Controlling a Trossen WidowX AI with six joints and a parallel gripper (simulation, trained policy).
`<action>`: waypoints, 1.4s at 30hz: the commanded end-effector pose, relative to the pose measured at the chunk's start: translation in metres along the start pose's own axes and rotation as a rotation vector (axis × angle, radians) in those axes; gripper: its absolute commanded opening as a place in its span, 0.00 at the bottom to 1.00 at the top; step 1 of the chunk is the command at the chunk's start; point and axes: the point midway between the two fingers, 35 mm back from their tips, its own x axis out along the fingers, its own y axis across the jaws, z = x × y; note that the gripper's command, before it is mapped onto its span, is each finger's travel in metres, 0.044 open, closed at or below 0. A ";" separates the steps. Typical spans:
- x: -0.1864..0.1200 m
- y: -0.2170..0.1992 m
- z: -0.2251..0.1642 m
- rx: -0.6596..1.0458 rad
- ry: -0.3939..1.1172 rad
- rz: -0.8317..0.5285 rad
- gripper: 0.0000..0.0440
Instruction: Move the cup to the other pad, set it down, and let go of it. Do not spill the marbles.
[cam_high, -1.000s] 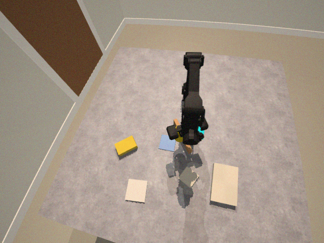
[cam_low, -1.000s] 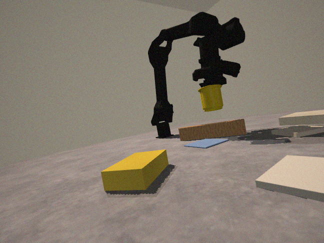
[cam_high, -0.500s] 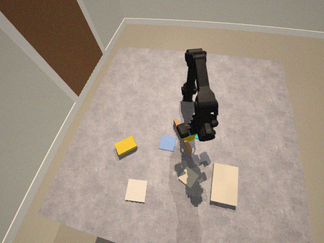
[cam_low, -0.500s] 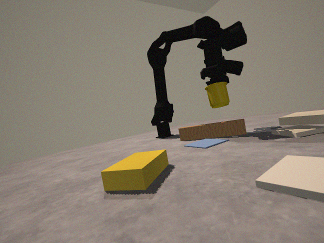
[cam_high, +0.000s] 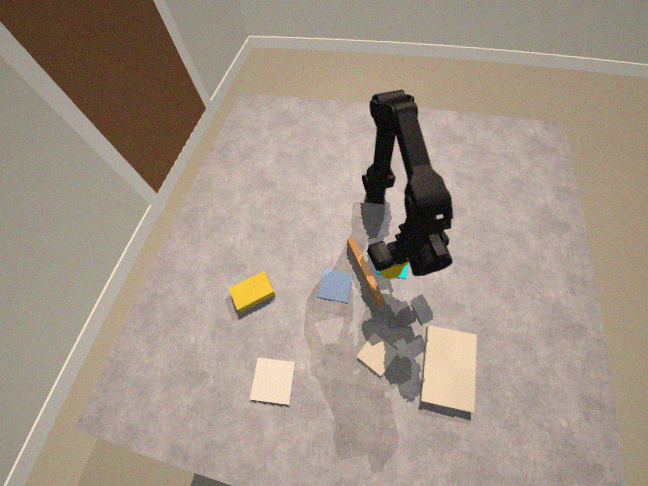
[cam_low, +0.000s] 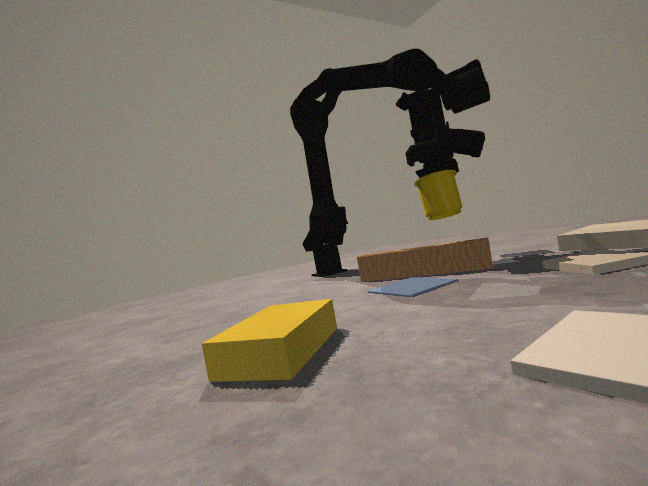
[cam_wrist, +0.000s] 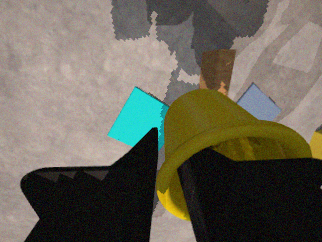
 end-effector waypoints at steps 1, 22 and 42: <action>0.004 0.006 -0.002 0.006 -0.007 -0.008 0.00; 0.043 0.028 -0.019 0.063 -0.029 -0.015 0.00; 0.075 0.035 -0.039 0.127 -0.025 -0.022 0.15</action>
